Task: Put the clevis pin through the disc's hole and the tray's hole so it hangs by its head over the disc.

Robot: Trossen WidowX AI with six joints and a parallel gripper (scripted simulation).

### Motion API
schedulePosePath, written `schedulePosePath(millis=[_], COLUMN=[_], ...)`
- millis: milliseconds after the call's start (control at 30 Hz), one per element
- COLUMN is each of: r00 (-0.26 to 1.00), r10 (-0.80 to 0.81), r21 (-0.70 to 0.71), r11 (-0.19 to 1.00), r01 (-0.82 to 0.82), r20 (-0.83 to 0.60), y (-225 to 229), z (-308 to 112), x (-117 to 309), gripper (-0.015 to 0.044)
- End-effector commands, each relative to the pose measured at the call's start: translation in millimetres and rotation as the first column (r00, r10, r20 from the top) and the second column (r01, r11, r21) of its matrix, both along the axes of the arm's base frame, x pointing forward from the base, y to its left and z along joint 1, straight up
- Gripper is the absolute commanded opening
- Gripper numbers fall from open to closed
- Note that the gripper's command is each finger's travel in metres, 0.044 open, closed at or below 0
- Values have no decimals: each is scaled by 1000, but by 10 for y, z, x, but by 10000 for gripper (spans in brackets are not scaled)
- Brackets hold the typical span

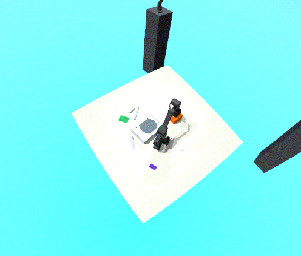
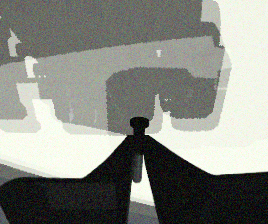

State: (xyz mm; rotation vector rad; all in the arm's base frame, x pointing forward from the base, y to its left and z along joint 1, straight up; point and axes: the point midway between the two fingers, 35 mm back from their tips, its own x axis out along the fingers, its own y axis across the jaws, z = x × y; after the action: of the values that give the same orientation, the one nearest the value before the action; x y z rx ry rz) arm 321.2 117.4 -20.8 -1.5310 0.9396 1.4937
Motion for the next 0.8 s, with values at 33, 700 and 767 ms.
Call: schedulePosePath(millis=[33, 700, 767], r00=[1000, 1000, 1000], r10=[2, 0, 0], r21=[-7, -4, -4], r11=[1000, 1000, 1000], r01=[-2, 0, 0], r20=[-14, -11, -11], y=[-18, -12, -12], z=[-108, -96, -96], x=[-31, -26, -26], gripper=[0, 105, 157])
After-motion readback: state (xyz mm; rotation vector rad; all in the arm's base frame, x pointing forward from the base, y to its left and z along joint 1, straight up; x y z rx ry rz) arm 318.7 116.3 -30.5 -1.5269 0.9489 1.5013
